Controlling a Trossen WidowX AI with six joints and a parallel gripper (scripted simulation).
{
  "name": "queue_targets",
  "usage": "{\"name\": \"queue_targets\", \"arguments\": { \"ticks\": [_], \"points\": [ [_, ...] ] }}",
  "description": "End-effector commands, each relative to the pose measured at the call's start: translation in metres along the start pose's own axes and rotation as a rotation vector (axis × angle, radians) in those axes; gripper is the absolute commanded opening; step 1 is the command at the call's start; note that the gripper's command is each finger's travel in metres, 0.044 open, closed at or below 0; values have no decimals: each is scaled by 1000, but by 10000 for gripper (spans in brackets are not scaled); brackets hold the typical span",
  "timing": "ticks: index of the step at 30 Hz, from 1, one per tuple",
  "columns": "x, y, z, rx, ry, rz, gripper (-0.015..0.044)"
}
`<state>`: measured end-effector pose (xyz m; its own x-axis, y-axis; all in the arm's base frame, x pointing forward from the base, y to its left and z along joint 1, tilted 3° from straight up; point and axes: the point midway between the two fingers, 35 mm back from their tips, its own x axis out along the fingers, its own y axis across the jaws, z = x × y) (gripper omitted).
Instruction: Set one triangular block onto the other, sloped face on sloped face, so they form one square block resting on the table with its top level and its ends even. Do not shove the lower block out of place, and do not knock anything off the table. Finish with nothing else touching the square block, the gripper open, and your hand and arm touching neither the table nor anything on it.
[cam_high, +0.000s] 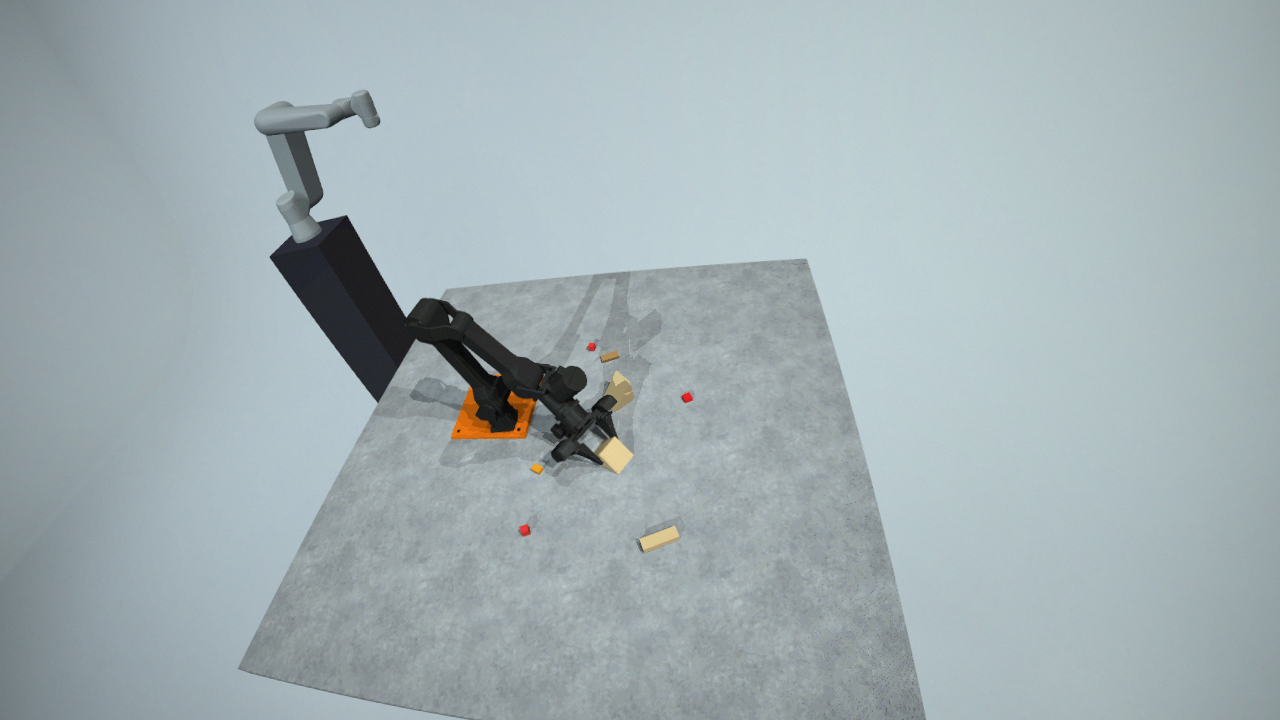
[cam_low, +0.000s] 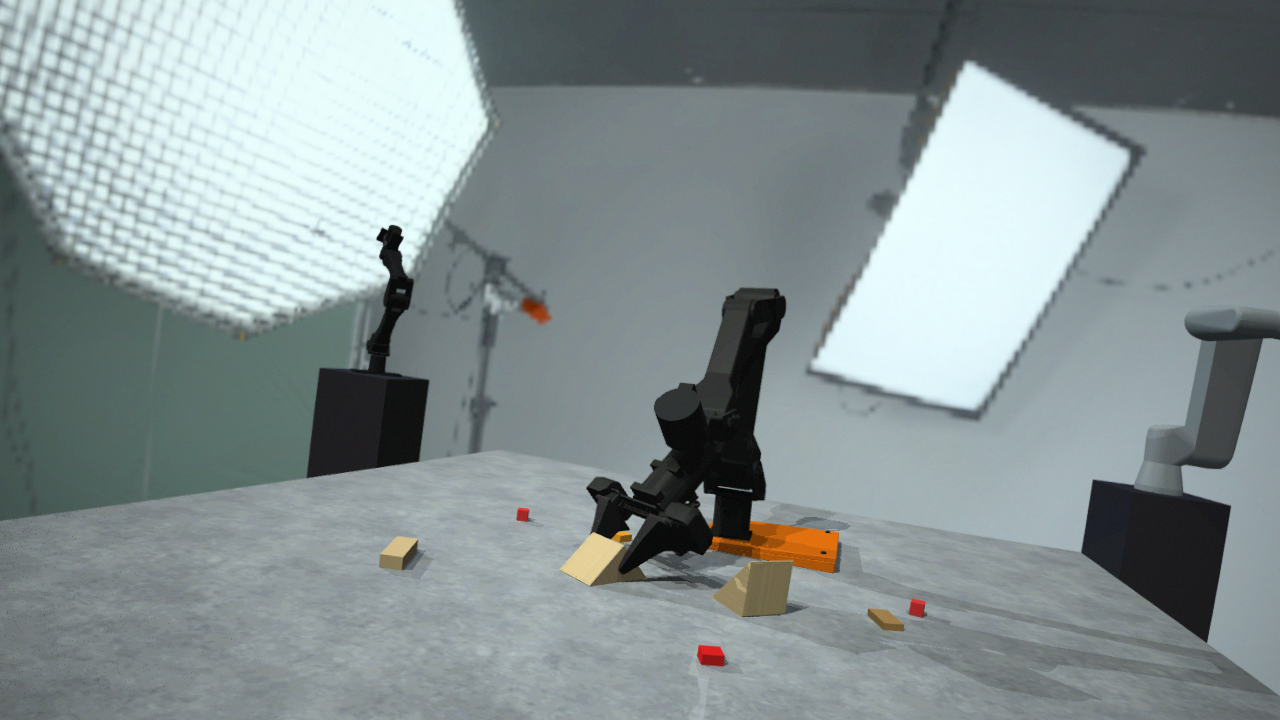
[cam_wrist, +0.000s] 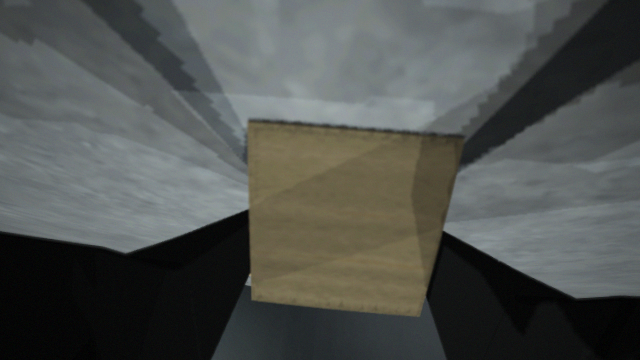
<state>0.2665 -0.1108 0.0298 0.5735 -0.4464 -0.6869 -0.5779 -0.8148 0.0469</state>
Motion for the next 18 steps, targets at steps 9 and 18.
{"name": "queue_targets", "arguments": {
  "ticks": [9,18],
  "points": [
    [0,0,-1,0,0,0,124],
    [-19,-3,-29,1,1,0,0]
  ]
}}
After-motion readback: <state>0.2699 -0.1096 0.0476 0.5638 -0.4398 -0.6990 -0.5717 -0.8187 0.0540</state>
